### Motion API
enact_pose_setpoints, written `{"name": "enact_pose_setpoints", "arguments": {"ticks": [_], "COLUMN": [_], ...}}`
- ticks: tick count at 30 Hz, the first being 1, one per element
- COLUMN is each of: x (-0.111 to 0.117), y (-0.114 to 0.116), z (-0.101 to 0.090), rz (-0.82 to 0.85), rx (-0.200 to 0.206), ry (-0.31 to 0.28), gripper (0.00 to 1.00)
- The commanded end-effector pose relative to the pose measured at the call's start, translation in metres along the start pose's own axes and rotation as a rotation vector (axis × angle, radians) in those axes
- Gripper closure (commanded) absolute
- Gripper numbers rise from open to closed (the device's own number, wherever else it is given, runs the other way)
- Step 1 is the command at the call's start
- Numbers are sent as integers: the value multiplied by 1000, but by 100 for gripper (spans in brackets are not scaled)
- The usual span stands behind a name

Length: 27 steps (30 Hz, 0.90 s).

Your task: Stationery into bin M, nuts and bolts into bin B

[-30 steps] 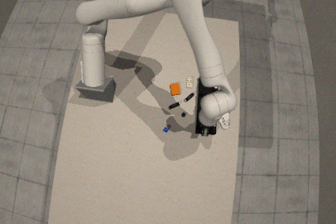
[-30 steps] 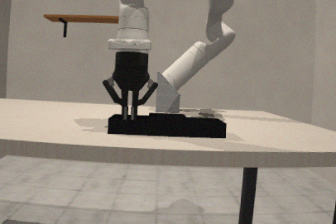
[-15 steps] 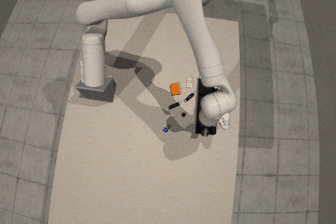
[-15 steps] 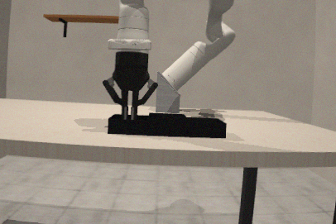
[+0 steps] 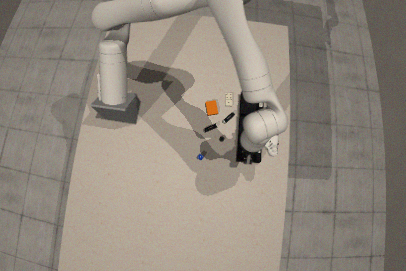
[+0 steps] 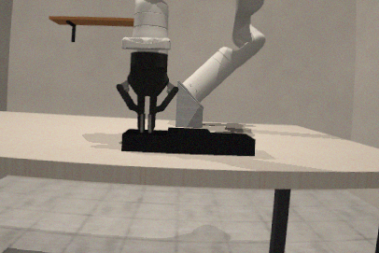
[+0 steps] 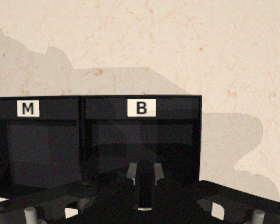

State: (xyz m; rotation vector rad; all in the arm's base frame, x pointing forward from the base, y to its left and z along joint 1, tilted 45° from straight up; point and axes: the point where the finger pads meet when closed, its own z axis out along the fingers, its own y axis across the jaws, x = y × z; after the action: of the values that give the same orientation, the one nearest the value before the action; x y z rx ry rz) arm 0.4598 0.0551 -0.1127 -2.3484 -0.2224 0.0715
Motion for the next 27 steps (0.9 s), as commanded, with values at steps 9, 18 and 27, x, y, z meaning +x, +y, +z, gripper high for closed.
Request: {"name": "enact_pose_setpoints", "arguments": {"ticks": [9, 18, 27], "x": [2, 2, 2], "y": [1, 1, -19], "z": [-15, -37, -40], "rz": [-1, -1, -1], "rx": [-3, -3, -3], "ry": [6, 6, 6], "gripper": [91, 91, 91]}}
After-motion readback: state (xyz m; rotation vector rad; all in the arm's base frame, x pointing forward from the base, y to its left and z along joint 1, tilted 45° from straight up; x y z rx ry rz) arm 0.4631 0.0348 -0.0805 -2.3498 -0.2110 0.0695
